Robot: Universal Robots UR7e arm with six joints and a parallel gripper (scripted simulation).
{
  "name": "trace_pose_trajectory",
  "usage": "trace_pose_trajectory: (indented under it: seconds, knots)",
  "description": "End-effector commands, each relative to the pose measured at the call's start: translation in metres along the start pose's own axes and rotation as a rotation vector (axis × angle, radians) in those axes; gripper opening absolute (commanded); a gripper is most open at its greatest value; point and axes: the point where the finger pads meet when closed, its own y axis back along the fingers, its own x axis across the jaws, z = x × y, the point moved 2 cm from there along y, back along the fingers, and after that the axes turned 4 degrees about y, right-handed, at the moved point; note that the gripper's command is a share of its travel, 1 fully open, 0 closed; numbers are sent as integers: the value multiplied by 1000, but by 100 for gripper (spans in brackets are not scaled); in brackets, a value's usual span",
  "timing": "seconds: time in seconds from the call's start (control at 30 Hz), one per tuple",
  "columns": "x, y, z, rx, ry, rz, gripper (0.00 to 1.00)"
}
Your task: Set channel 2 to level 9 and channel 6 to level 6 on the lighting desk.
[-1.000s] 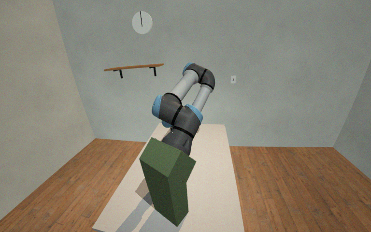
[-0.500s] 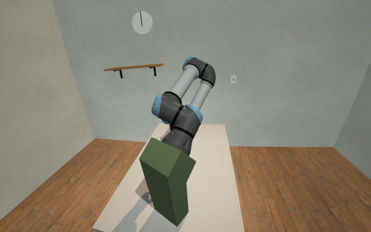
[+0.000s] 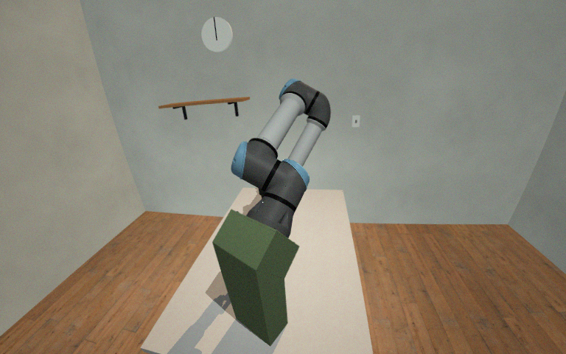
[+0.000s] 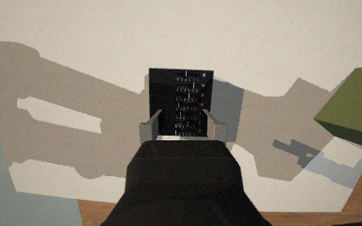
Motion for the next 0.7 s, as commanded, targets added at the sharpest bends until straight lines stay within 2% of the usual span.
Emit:
trace_pose_trajectory:
  seconds: [0.0, 0.67]
  knots:
    - [-3, 3, 1, 2, -59, -2, 100]
    - [-4, 5, 1, 2, -85, -5, 100]
